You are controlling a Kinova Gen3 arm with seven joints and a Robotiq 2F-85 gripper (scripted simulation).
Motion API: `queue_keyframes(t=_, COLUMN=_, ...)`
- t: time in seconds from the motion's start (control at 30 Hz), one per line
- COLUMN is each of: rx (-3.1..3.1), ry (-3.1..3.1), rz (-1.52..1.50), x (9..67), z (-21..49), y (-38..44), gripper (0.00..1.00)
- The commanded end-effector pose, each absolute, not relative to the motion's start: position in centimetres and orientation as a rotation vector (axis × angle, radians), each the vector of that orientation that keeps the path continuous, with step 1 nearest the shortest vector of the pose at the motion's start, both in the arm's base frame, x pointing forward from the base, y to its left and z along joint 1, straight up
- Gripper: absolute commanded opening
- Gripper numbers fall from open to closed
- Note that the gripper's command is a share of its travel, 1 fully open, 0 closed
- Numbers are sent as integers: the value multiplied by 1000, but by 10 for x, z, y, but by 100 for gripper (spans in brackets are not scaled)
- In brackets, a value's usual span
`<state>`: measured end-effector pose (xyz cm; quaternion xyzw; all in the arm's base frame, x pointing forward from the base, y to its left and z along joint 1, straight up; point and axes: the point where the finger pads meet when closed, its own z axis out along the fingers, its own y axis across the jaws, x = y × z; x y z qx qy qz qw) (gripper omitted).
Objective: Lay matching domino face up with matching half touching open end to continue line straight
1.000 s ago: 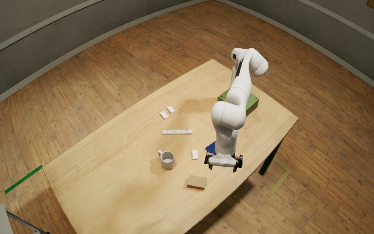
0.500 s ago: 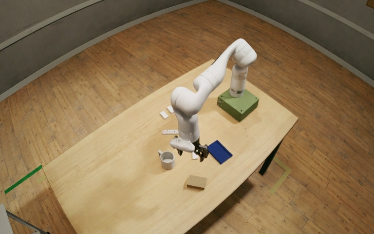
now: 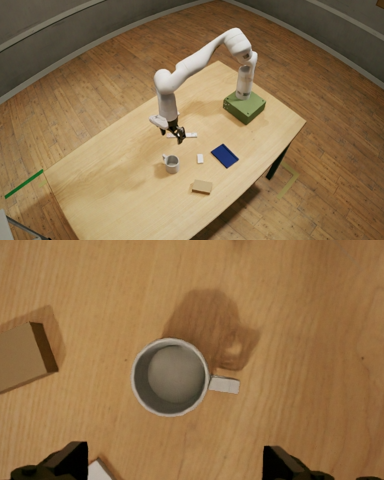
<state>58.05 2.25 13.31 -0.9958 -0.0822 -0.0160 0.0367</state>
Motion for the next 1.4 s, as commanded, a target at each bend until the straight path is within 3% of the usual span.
queue_keyframes(t=0.0, rx=-3073, ry=-130, rz=-82, x=557, z=120, y=-42, gripper=100)
queue_keyframes(t=0.13, rx=-3078, ry=-96, rz=-82, x=544, z=115, y=-63, gripper=100)
queue_keyframes(t=0.43, rx=-3108, ry=115, rz=-60, x=457, z=90, y=-163, gripper=100)
queue_keyframes(t=0.8, rx=-3122, ry=270, rz=-19, x=365, z=72, y=-216, gripper=100)
queue_keyframes(t=1.37, rx=-3123, ry=305, rz=-7, x=345, z=69, y=-223, gripper=100)
